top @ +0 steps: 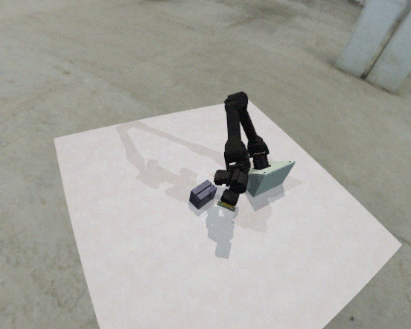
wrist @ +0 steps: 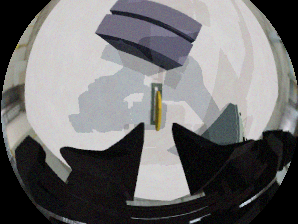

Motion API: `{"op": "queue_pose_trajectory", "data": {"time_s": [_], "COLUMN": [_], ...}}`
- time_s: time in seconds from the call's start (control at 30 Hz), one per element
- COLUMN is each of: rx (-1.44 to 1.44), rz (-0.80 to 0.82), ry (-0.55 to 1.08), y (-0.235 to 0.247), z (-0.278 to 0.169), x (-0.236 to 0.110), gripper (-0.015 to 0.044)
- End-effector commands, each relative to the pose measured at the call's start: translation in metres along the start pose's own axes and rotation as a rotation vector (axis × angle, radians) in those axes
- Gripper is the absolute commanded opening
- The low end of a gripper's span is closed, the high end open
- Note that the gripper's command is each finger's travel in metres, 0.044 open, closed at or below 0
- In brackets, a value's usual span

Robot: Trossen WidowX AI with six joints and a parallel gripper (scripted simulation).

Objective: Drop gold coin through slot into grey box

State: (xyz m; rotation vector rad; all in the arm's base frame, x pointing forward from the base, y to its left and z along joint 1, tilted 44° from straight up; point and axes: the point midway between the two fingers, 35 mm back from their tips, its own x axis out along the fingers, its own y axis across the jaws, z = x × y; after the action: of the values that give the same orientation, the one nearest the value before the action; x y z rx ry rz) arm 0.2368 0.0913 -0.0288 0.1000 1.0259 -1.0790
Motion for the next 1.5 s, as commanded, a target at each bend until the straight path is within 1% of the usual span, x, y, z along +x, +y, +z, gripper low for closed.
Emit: {"op": "queue_pose_trajectory", "data": {"time_s": [0.0, 1.27, 1.47], "rx": [-0.006, -0.005, -0.005], "rz": [-0.004, -0.007, -0.007], "ry": [-0.005, -0.009, -0.009], "y": [-0.001, -0.004, -0.004], "z": [0.000, 0.002, 0.002], "x": [0.008, 0.067, 0.067], "gripper": [0.0161, 0.0161, 0.0003]}}
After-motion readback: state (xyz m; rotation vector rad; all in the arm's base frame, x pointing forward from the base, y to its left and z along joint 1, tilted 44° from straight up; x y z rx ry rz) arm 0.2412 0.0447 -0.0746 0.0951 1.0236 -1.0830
